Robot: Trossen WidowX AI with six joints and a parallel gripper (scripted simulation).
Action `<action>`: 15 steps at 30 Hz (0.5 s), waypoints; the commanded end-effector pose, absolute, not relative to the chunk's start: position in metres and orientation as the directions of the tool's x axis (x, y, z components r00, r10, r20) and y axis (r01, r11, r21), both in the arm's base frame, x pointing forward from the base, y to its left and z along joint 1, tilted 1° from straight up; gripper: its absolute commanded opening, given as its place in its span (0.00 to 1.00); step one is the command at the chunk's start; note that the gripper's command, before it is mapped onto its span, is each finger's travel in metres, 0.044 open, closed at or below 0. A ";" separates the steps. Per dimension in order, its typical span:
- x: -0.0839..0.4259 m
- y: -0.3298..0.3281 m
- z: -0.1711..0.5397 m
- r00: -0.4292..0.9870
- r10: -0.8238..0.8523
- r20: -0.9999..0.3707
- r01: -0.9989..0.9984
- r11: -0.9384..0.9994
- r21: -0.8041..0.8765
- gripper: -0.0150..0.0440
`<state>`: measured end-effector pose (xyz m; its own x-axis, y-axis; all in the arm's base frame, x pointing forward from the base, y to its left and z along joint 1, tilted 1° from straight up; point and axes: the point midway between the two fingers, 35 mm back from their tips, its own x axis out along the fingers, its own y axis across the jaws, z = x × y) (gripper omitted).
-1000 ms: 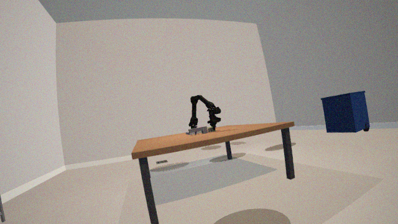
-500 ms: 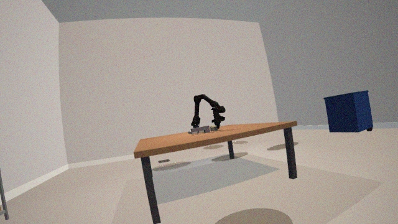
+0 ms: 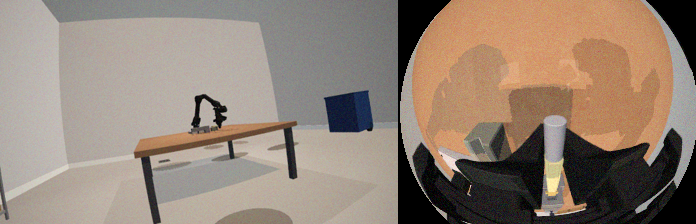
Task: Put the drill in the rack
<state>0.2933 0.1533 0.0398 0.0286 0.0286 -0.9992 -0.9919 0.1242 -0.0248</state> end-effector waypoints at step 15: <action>0.293 0.153 0.052 0.029 0.028 -0.999 -0.991 0.129 -0.025 0.25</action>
<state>0.2931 0.1531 0.0490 0.0292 0.0289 -0.9992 -0.9919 0.1247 -0.0254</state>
